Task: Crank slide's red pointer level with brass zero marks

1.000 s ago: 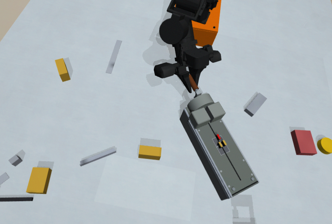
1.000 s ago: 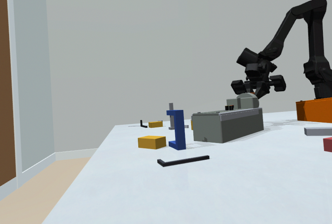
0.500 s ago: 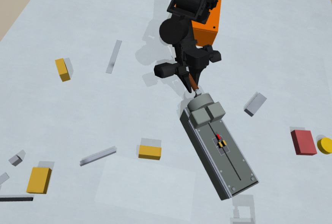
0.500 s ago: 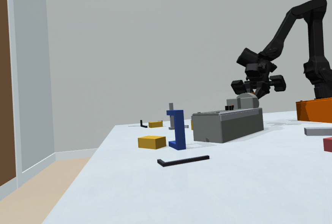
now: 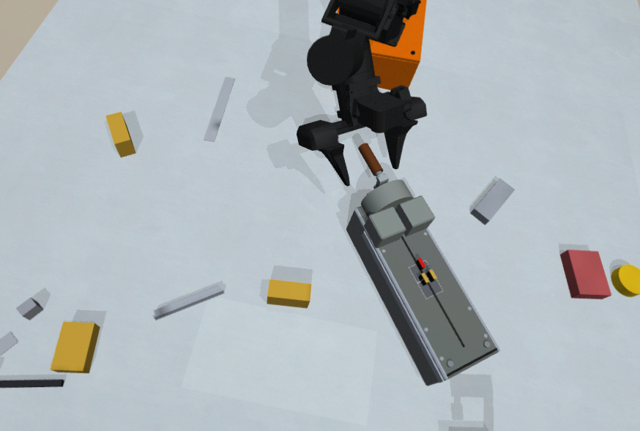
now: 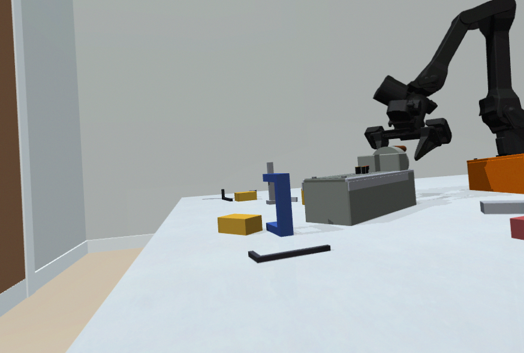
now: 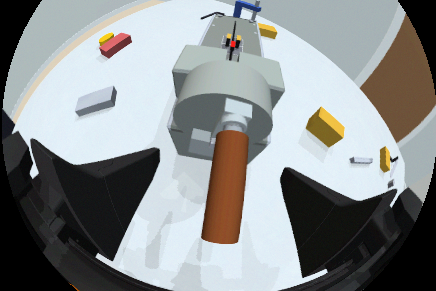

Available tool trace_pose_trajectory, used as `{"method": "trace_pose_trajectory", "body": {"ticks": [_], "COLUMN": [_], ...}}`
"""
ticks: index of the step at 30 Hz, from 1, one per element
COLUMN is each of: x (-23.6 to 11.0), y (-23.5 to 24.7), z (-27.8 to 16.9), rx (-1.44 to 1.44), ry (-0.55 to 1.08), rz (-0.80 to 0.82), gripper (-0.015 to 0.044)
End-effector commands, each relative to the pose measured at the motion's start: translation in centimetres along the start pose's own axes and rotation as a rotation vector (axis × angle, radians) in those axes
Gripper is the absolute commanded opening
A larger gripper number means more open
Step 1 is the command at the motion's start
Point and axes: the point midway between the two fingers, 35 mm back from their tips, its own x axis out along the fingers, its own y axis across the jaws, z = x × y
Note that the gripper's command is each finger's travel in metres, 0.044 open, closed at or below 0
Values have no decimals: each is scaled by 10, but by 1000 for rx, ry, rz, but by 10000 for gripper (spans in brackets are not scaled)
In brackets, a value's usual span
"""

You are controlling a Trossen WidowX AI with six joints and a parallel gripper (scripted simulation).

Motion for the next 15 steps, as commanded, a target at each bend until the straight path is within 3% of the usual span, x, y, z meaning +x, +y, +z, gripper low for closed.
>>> {"method": "trace_pose_trajectory", "body": {"ticks": [1,15], "x": [-2,-42], "y": [0,-1], "z": [2,43], "rx": [0,-1], "ry": [0,-1], "rz": [-1,1], "gripper": [440,440]}}
